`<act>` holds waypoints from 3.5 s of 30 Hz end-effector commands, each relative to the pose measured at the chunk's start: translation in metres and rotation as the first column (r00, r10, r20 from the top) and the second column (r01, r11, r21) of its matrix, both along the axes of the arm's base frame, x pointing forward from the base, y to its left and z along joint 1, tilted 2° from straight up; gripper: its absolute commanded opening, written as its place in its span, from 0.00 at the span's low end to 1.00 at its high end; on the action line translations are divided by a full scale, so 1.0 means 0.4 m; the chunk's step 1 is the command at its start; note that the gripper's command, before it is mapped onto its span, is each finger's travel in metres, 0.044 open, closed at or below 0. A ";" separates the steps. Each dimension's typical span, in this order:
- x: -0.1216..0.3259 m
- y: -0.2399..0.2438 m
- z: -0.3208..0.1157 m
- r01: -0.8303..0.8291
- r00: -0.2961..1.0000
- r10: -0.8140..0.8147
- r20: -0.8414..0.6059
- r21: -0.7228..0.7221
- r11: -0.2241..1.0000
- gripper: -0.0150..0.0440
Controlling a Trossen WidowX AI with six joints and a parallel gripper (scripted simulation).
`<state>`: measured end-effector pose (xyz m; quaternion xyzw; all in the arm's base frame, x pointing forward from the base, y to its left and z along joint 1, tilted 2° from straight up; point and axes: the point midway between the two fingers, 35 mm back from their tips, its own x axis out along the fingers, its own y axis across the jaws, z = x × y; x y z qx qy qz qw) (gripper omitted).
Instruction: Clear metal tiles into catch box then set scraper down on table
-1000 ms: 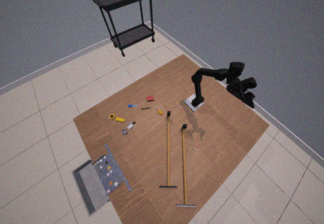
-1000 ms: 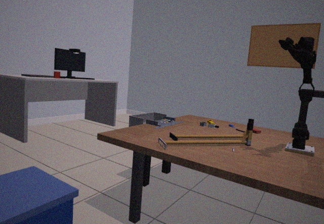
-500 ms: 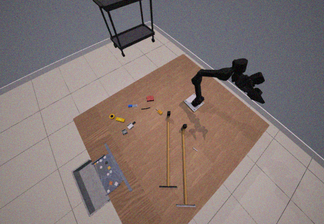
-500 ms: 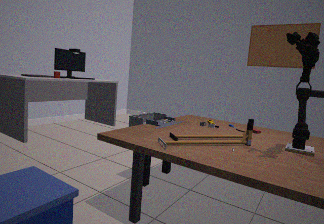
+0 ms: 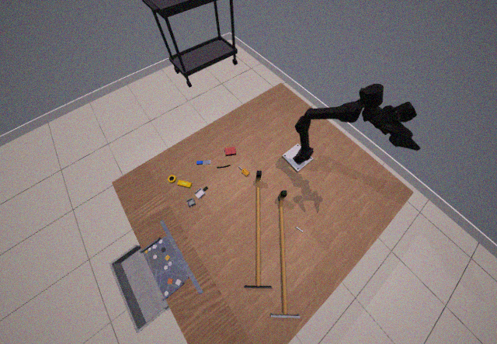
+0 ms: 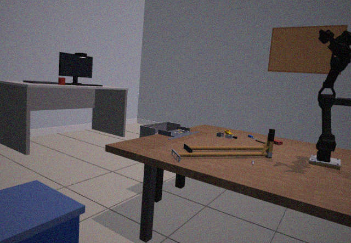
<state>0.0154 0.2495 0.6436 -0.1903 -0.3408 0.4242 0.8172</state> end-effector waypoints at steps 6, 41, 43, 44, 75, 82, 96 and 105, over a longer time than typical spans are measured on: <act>-0.056 0.002 0.032 -0.024 0.999 0.024 0.027 0.015 1.000 1.00; -0.252 -0.054 0.103 -0.145 0.988 0.144 0.056 0.014 0.989 1.00; -0.263 -0.059 0.105 -0.153 0.987 0.152 0.056 0.010 0.988 1.00; -0.268 -0.062 0.106 -0.157 0.986 0.156 0.056 0.008 0.988 1.00; -0.345 -0.108 0.112 -0.233 0.971 0.234 0.047 -0.028 0.972 1.00; -0.309 -0.086 0.109 -0.205 0.978 0.205 0.048 -0.004 0.979 1.00; -0.237 -0.050 0.092 -0.159 0.986 0.158 0.045 0.027 0.987 1.00; -0.189 -0.032 0.074 -0.135 0.990 0.134 0.039 0.036 0.990 1.00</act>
